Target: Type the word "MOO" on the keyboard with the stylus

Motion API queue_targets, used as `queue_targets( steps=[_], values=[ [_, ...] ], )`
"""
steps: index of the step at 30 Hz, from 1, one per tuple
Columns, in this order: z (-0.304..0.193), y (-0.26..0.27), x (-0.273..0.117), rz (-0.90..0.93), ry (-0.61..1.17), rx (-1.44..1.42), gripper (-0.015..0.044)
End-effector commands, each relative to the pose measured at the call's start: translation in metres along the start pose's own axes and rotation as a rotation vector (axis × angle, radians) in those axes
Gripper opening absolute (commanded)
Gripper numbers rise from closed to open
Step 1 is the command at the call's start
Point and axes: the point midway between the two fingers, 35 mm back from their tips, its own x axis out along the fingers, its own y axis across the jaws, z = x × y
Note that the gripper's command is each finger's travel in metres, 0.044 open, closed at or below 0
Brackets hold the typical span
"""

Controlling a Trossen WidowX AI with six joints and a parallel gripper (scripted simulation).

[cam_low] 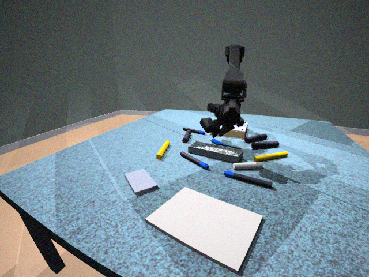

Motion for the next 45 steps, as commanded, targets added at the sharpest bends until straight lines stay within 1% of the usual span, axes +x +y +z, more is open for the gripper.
queue_targets(
  steps=[1, 34, 39, 42, 45],
  values=[
    [-0.001, 0.0, 0.004, 0.001, -0.006, 0.002, 0.015],
    [-0.012, 0.0, 0.024, 0.001, -0.006, 0.002, 0.015],
    [-0.012, 0.0, 0.022, 0.0, -0.002, -0.001, 0.0019],
    [-0.012, 0.0, 0.022, 0.0, -0.002, -0.001, 0.0],
    [-0.012, 0.0, 0.022, 0.0, -0.002, -0.001, 0.0]
  ],
)
